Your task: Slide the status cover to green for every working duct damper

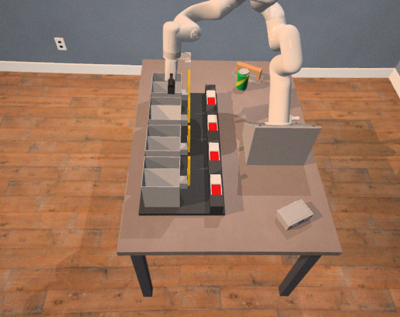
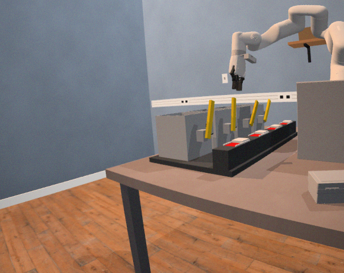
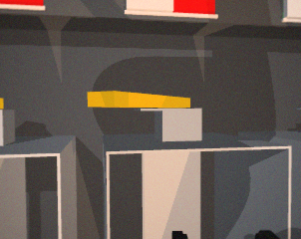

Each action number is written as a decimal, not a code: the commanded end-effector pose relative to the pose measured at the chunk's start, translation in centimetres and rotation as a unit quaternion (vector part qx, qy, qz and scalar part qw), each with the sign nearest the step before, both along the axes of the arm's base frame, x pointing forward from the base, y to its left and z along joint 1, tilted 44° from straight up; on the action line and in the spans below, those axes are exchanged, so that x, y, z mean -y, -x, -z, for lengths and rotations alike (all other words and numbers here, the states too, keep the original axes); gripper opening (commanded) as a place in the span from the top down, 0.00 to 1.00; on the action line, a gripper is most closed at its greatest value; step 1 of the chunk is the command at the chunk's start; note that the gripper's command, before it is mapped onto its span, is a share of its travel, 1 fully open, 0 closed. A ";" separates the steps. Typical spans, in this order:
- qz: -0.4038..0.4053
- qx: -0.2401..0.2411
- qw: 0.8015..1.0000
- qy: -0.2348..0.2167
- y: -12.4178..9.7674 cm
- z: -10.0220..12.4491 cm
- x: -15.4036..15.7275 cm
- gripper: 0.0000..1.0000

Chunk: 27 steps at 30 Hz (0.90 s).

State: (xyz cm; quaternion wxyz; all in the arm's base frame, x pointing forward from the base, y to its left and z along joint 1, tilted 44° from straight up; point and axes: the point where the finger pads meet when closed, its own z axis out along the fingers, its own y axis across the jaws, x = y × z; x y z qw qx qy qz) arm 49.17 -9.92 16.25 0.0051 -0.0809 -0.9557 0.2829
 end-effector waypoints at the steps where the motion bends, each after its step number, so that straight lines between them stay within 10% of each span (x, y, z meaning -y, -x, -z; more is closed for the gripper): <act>1: 0.014 -0.026 0.998 0.062 -2.4 0.5 -1.3 0.61; 27: 0.015 -0.034 0.995 0.090 -3.6 0.8 -2.2 0.61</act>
